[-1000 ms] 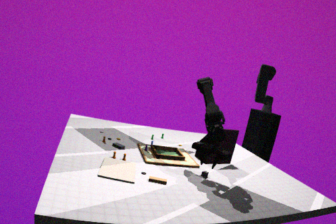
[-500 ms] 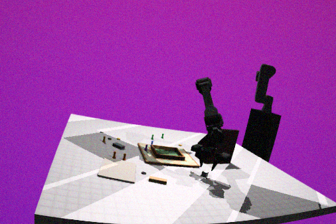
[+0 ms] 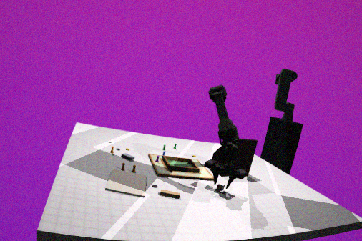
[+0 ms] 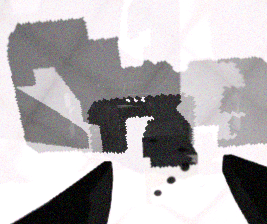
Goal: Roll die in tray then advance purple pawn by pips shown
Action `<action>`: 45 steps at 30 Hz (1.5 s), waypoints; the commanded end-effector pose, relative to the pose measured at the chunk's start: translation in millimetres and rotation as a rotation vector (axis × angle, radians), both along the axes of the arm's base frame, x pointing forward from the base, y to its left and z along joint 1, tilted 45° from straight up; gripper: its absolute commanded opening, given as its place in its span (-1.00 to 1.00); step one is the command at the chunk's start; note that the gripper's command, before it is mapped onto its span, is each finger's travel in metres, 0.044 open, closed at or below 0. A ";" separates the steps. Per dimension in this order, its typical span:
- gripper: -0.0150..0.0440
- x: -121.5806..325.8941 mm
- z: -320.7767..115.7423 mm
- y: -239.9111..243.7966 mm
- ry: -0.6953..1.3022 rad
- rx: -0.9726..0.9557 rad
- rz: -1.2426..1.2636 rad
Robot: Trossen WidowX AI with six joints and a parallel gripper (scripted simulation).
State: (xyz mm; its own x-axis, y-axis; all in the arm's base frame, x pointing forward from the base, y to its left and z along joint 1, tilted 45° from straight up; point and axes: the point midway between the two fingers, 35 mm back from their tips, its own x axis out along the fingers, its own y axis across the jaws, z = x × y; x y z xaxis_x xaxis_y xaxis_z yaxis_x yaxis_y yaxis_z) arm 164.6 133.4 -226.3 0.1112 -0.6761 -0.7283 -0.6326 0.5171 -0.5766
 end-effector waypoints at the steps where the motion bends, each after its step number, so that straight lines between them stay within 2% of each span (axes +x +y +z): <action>1: 0.44 -0.5 -3.3 -5.8 0.003 -0.006 0.005; 3: 0.44 -0.4 -4.0 -6.5 0.003 -0.006 0.005; 9: -0.09 -0.4 -4.0 -6.5 0.003 -0.006 0.005; 15: -0.23 -0.4 -4.0 -6.5 0.003 -0.006 0.005; 18: -0.49 0.1 -0.7 -2.2 0.003 -0.005 0.005; 32: -0.49 -6.8 84.8 77.6 0.006 -0.001 0.005; 37: -0.49 -3.9 88.2 77.0 0.016 0.000 0.015; 45: -0.49 30.8 114.8 56.4 0.121 0.009 0.129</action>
State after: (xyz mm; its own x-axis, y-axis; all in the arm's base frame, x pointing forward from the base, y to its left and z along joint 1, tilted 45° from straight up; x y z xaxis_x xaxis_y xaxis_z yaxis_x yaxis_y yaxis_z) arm 185.7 198.0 -120.3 0.1060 -0.6593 -0.7444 -0.7267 0.4596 -0.5105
